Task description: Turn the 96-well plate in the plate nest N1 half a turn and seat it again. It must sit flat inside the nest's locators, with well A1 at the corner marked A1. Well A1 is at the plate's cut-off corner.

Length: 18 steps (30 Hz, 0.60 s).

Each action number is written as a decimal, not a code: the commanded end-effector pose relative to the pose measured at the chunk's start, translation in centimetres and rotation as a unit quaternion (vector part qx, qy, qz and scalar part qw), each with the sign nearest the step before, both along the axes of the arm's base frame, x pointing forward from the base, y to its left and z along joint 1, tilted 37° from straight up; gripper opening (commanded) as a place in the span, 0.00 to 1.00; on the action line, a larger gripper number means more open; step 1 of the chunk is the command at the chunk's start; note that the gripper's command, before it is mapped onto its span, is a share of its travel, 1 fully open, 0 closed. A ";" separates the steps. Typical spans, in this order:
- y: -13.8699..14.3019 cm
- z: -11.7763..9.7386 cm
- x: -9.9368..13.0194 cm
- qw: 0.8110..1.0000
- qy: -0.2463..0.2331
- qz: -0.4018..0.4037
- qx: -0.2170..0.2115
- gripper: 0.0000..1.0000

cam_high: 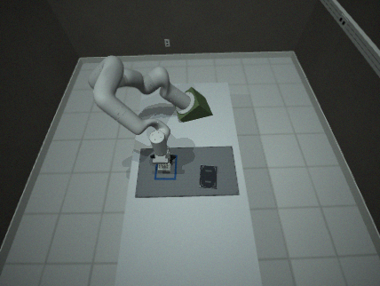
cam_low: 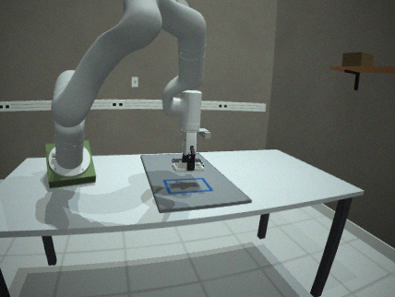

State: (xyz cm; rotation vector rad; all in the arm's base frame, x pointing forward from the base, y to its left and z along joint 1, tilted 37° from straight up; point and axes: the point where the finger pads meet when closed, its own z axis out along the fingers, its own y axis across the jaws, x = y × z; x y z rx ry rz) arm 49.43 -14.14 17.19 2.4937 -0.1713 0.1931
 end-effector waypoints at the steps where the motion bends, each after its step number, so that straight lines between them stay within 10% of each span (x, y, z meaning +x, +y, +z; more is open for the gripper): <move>1: 0.1 0.2 0.1 1.000 -0.001 0.000 0.000 0.00; 18: 1.9 -1.0 1.0 0.993 0.069 0.093 -0.011 0.00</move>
